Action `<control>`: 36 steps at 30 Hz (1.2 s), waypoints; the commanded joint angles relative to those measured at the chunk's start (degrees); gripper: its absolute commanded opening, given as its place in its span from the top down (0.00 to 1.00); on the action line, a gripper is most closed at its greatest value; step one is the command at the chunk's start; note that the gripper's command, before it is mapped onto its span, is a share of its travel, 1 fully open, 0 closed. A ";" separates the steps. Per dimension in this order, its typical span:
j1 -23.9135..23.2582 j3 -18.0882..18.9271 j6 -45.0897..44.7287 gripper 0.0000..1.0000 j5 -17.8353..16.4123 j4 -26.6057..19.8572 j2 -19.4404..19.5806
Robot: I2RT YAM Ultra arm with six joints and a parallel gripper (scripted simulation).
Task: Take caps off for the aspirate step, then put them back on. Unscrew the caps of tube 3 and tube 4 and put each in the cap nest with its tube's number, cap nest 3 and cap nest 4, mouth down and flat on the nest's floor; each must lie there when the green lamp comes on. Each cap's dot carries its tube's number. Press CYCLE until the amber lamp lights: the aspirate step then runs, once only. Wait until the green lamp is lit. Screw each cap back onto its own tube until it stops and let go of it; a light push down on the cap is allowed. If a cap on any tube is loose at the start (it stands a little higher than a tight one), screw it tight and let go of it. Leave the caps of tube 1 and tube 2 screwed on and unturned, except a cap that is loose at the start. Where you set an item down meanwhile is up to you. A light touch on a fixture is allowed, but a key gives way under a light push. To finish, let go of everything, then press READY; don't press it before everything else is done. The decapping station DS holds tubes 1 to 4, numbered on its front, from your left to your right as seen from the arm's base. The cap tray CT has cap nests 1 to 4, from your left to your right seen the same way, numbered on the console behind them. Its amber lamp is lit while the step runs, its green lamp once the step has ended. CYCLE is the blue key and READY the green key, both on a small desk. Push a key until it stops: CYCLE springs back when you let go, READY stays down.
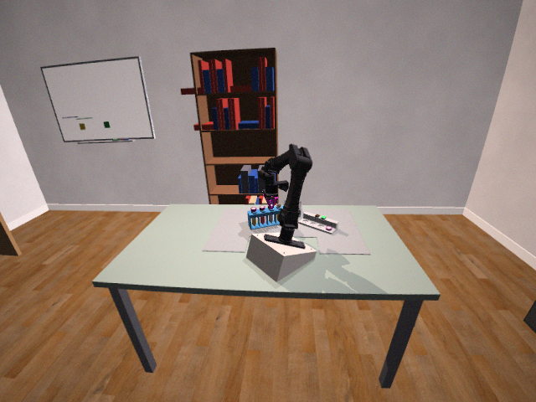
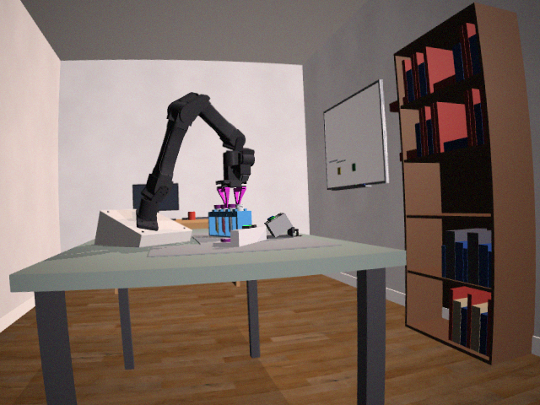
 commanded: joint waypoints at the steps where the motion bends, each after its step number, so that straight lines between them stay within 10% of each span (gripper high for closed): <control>1: 0.17 0.32 -3.78 0.51 0.04 -0.08 -0.34; 36: 0.18 0.24 -98.37 0.51 0.04 -0.06 -0.41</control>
